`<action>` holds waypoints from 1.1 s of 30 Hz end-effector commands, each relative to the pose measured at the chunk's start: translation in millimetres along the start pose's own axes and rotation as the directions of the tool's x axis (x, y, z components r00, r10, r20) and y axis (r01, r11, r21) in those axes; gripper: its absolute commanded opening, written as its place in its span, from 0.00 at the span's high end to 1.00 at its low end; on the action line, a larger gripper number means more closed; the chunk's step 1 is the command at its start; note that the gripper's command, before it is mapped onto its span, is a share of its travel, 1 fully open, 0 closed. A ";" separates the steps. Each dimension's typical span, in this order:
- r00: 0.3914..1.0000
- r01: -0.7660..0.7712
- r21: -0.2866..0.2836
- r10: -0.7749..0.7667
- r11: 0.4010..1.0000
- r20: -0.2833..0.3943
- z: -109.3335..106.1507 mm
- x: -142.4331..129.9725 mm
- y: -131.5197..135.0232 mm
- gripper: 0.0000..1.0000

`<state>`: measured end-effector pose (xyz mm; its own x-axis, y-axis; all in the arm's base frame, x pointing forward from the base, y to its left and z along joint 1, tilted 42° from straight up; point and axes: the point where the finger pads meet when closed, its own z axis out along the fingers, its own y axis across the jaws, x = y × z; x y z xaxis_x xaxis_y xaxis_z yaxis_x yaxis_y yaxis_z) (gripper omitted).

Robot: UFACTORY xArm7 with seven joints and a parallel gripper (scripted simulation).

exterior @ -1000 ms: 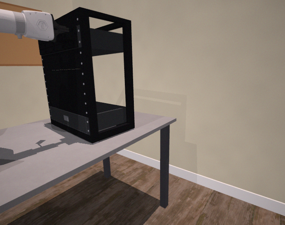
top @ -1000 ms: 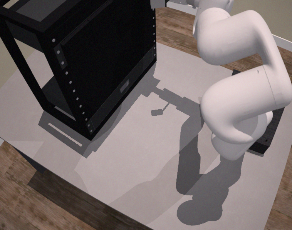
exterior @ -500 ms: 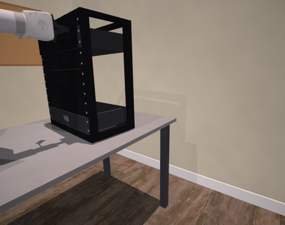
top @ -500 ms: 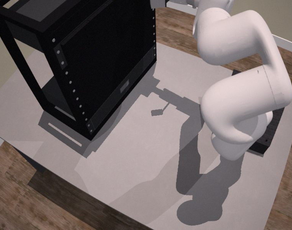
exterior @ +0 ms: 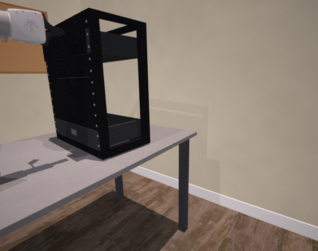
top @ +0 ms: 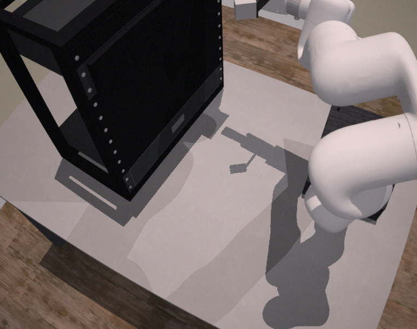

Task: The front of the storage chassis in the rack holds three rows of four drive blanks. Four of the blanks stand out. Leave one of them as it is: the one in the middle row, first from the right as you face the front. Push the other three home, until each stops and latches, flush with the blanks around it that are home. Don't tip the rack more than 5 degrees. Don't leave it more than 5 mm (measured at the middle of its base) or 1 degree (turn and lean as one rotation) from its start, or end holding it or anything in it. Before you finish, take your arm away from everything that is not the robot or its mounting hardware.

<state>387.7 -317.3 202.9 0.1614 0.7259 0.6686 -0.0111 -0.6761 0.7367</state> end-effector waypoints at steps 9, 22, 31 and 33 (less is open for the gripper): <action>1.000 0.003 -0.002 -0.003 1.000 0.001 -45.3 0.6 2.7 1.00; 1.000 0.003 -0.002 -0.003 1.000 0.001 -45.6 0.6 2.7 1.00; 1.000 0.003 -0.002 -0.003 1.000 0.001 -45.6 0.6 2.7 1.00; 1.000 0.003 -0.002 -0.003 1.000 0.001 -45.6 0.6 2.7 1.00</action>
<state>342.8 -311.5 208.5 0.1628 0.7259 0.6683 -0.0109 -0.6759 0.7369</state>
